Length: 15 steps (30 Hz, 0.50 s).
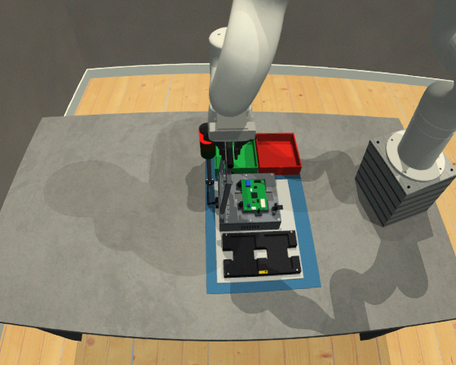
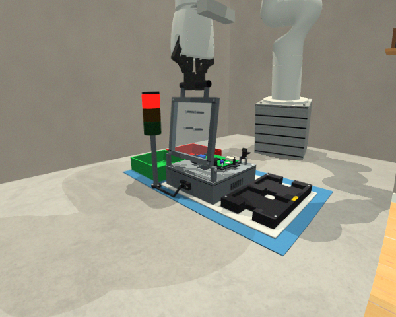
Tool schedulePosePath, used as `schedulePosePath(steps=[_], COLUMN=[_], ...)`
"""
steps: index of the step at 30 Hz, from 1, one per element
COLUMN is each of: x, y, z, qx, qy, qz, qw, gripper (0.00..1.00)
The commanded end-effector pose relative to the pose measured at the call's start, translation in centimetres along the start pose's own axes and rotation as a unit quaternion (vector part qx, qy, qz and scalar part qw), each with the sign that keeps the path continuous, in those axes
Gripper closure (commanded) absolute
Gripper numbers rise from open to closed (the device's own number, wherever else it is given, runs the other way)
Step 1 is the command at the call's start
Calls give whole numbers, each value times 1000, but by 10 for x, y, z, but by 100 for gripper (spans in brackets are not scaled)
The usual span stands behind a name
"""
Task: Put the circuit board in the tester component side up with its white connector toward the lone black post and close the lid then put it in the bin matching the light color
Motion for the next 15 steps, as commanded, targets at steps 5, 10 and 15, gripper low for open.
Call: schedulePosePath(steps=[5,10,15], x=[0,0,0], y=[1,1,1], z=[1,1,1], qx=[-1,-1,-1], qy=[0,0,0], qz=[0,0,0], qw=[1000,1000,1000], gripper=[100,100,100])
Point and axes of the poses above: the point where the finger pads meet when closed, its own y axis back along the fingers, its own z axis across the jaws, x = y × z, the point moved 10 cm from there along y, back along the fingers, and after that the axes turned 12 degrees about -y, right-handed, at the moved point
